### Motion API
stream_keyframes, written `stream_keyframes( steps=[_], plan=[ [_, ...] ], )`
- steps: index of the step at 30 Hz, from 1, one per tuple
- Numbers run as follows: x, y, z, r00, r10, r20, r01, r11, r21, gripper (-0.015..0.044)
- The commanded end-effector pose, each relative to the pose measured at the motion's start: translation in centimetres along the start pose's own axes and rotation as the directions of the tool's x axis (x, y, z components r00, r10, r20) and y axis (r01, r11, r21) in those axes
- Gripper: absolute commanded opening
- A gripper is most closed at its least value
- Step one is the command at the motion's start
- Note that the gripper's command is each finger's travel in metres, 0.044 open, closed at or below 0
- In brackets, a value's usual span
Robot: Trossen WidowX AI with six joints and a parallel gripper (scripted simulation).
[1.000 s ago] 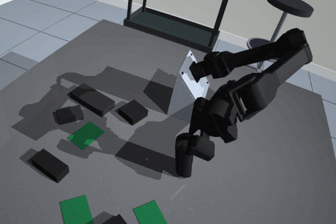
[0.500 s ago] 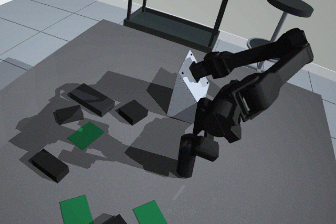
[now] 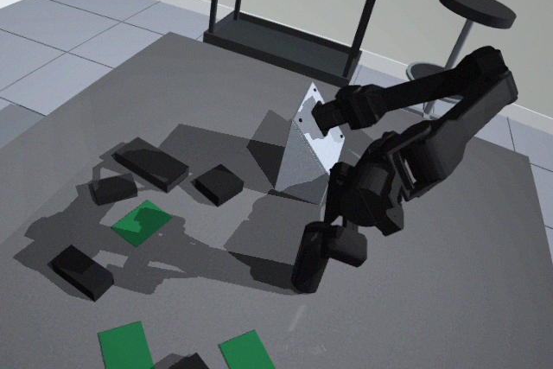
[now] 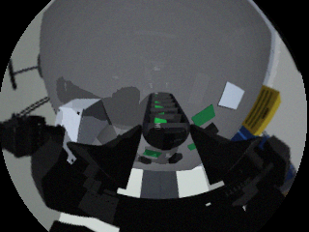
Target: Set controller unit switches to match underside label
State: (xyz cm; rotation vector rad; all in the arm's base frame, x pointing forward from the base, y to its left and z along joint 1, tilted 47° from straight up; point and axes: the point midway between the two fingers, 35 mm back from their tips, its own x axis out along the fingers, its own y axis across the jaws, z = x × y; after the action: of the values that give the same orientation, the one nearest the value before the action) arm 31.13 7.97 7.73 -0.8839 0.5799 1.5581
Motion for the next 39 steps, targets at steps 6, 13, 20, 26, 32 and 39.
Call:
stream_keyframes(
  steps=[6,13,20,26,32,39],
  plan=[
    [0.1,0.0,1.1,0.999,0.002,0.035,-0.002,1.000,0.001,0.0338],
    [0.0,0.0,1.7,0.999,0.002,0.051,-0.002,1.000,0.001,0.0338],
    [0.0,0.0,2.2,0.998,0.002,0.066,-0.002,1.000,0.001,0.0338],
    [0.0,0.0,2.6,0.997,0.002,0.080,-0.002,1.000,0.001,0.0338],
    [0.0,0.0,3.1,0.996,0.002,0.094,-0.002,1.000,0.001,0.0338],
    [0.0,0.0,3.6,0.994,0.002,0.110,-0.002,1.000,0.001,0.0338]
  ],
)
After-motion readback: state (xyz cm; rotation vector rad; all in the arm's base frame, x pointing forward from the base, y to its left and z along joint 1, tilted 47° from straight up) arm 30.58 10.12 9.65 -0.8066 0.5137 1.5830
